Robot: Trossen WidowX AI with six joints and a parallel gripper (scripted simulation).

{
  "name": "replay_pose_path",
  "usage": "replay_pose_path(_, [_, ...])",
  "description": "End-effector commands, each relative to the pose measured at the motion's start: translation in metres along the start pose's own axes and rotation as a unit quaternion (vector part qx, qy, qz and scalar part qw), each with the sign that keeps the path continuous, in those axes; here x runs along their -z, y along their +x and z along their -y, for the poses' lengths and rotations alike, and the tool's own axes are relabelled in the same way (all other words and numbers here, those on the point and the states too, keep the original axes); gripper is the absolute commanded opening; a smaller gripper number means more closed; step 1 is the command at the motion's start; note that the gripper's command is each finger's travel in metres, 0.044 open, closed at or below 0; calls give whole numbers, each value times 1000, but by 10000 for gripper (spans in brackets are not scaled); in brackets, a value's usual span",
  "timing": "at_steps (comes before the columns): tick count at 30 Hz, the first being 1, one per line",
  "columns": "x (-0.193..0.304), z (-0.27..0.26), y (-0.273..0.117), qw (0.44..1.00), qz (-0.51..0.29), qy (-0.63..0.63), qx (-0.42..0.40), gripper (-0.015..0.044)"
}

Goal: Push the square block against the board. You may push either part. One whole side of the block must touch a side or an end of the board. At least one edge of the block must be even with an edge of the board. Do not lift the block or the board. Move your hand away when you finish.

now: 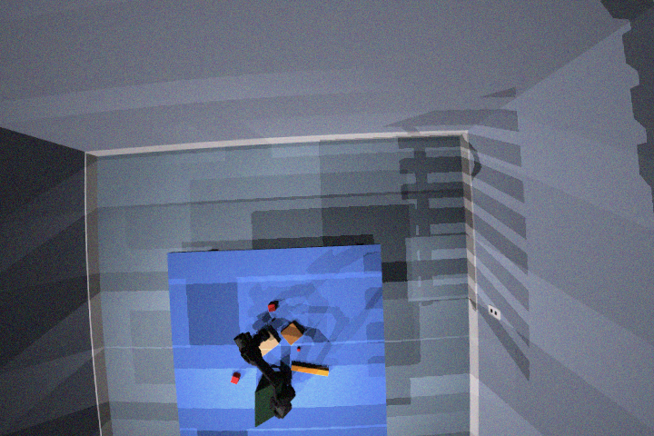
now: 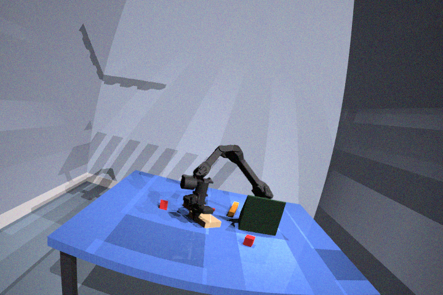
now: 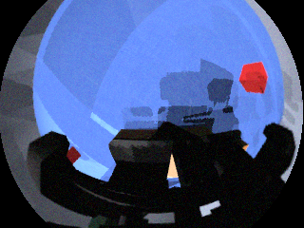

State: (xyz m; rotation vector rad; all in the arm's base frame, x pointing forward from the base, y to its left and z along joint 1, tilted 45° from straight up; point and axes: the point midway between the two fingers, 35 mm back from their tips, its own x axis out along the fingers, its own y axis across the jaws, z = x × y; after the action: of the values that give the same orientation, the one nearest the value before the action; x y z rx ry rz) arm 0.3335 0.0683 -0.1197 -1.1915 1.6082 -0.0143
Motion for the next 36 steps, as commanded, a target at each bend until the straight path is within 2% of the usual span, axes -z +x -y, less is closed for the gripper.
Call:
replay_pose_path(1, [11, 0, 4, 1000, -10, -4, -1, 0])
replay_pose_path(36, [63, -2, 5, 1000, -12, -5, -1, 0])
